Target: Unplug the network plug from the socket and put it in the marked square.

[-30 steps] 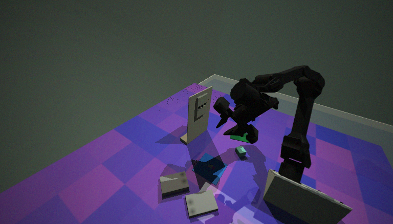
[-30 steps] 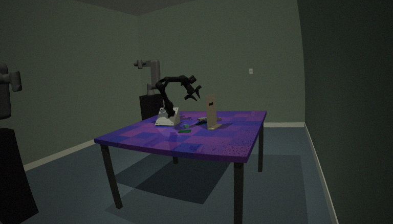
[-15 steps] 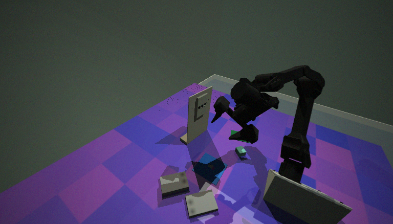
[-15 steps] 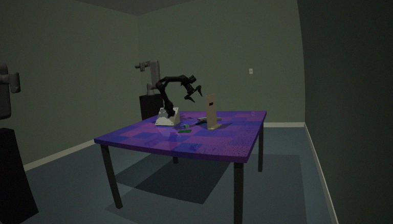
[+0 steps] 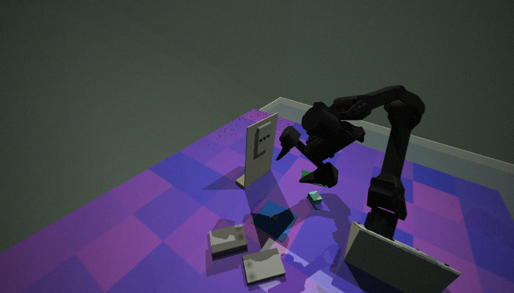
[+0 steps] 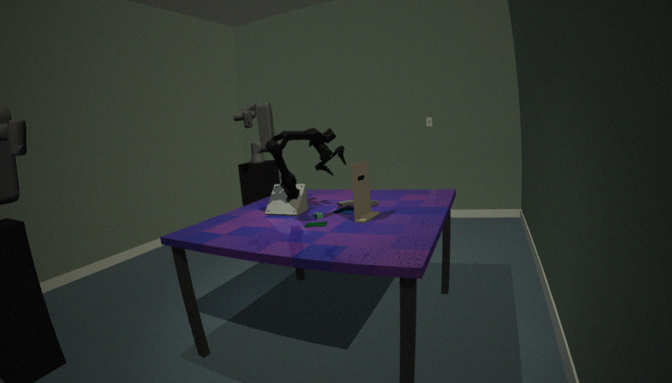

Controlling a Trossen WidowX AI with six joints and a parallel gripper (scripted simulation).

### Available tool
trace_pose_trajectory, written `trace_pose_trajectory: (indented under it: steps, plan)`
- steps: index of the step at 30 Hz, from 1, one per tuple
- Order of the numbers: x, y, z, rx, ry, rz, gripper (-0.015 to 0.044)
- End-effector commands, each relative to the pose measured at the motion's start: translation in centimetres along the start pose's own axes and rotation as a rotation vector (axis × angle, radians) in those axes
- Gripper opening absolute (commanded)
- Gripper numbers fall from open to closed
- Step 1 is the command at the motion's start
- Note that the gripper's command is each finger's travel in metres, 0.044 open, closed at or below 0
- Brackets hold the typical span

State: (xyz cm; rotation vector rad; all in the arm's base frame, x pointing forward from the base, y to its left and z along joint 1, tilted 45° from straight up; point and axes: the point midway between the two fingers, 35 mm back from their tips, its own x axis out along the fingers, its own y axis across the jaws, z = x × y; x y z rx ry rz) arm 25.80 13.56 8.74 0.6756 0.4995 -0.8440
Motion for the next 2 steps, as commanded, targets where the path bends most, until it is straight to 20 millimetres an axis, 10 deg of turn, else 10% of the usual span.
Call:
trace_pose_trajectory:
  steps: [1, 2]
  plan:
    - [-0.02, 0.04, 0.04, 0.004, -0.003, 0.002, 0.0440]
    - [-0.02, 0.04, 0.04, 0.004, -0.003, 0.002, 0.0440]
